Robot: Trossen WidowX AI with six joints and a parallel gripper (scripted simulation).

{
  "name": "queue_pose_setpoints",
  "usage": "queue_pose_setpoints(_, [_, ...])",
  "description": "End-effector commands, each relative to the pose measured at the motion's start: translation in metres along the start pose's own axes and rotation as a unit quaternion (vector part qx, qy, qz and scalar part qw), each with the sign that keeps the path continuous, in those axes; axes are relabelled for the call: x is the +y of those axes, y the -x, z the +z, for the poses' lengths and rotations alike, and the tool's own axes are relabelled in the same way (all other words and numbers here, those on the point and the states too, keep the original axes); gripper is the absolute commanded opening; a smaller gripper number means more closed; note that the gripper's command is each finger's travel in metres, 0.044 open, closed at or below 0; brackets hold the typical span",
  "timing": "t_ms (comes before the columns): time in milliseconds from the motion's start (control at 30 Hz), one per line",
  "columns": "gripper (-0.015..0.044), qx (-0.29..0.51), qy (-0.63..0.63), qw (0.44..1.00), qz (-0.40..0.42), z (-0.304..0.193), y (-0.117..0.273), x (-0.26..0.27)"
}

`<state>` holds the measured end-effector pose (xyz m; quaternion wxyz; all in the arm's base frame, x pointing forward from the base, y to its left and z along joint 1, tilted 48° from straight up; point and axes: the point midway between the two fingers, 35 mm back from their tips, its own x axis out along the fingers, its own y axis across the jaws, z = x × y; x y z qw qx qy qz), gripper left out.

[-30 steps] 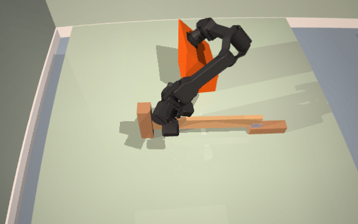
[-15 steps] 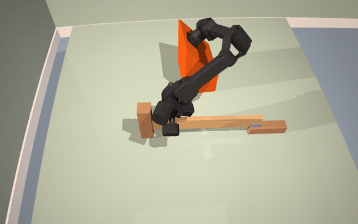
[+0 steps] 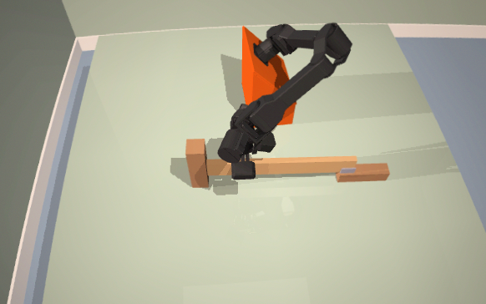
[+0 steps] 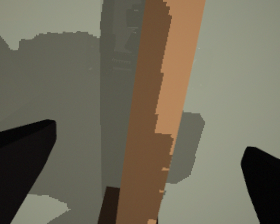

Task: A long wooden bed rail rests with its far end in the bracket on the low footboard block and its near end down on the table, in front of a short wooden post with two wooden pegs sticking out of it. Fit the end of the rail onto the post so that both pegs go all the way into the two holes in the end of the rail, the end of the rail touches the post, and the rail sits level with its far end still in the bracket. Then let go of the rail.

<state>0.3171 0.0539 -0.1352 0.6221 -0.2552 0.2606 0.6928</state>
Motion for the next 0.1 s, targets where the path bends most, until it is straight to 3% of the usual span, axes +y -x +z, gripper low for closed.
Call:
queue_pose_setpoints(0, [0.0440,0.000,-0.005,1.000,0.003,-0.0002,-0.0005,0.0025])
queue_pose_setpoints(67, [0.0440,0.000,-0.005,1.000,0.003,-0.0002,-0.0005,0.0025])
